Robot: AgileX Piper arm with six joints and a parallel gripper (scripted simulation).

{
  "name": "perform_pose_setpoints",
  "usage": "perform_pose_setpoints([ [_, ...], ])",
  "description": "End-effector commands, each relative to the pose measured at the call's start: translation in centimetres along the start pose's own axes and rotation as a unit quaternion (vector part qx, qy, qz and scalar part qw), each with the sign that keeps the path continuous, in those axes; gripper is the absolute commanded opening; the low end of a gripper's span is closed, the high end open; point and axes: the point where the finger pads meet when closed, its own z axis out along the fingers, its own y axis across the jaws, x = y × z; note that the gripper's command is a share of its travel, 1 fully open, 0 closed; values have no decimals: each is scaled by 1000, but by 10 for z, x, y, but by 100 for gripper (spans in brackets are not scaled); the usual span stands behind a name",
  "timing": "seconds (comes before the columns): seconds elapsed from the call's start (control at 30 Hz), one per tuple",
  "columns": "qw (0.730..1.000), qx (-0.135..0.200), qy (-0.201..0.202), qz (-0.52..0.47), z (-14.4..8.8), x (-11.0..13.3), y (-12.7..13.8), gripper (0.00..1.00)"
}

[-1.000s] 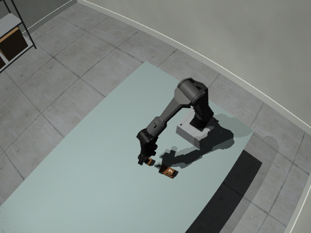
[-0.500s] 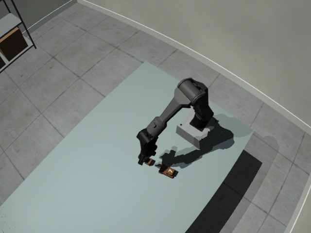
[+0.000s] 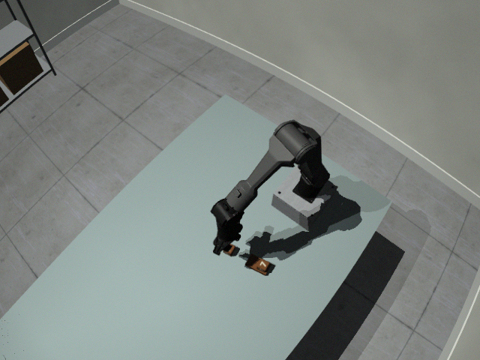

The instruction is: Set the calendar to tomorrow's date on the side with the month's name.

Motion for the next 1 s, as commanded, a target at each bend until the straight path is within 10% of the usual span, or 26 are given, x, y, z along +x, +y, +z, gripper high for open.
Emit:
perform_pose_setpoints([
  [0.0,1000,-1,-1,1,1,0,0,64],
  [0.97,1000,-1,-2,1,29,0,1,64],
])
